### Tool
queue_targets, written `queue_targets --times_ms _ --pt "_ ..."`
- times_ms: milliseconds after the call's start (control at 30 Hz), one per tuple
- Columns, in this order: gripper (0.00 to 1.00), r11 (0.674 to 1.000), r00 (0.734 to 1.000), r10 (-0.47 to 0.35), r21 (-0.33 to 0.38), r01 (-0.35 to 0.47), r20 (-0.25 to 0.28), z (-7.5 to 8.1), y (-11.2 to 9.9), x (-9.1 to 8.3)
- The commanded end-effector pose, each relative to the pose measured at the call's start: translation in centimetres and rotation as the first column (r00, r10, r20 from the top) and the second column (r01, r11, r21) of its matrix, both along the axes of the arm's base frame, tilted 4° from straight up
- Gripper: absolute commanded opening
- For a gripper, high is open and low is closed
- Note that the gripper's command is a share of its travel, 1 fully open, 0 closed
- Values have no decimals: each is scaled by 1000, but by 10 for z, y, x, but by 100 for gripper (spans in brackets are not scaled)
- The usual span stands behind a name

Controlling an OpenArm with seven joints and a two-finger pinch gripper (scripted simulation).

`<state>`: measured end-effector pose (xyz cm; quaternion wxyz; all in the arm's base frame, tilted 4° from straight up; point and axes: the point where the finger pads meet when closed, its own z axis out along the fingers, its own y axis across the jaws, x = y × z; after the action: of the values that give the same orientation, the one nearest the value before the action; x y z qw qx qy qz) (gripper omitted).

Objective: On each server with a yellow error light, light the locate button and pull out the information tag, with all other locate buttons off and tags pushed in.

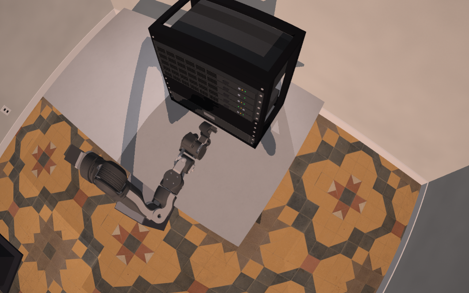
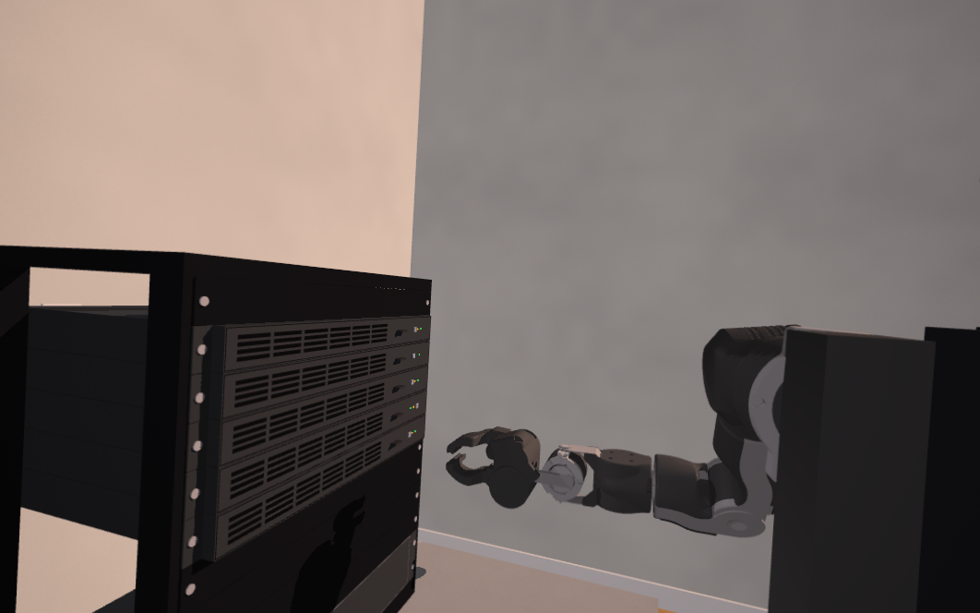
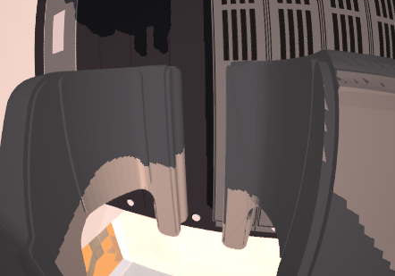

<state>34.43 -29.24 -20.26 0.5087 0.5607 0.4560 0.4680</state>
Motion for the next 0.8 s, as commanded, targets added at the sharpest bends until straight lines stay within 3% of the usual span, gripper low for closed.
queue_targets --times_ms 0,767 --pt "10 1000 1000 -3 -1 3 -2 1 -1 0" --pt "10 1000 1000 -5 -1 5 -4 0 -4 -1"
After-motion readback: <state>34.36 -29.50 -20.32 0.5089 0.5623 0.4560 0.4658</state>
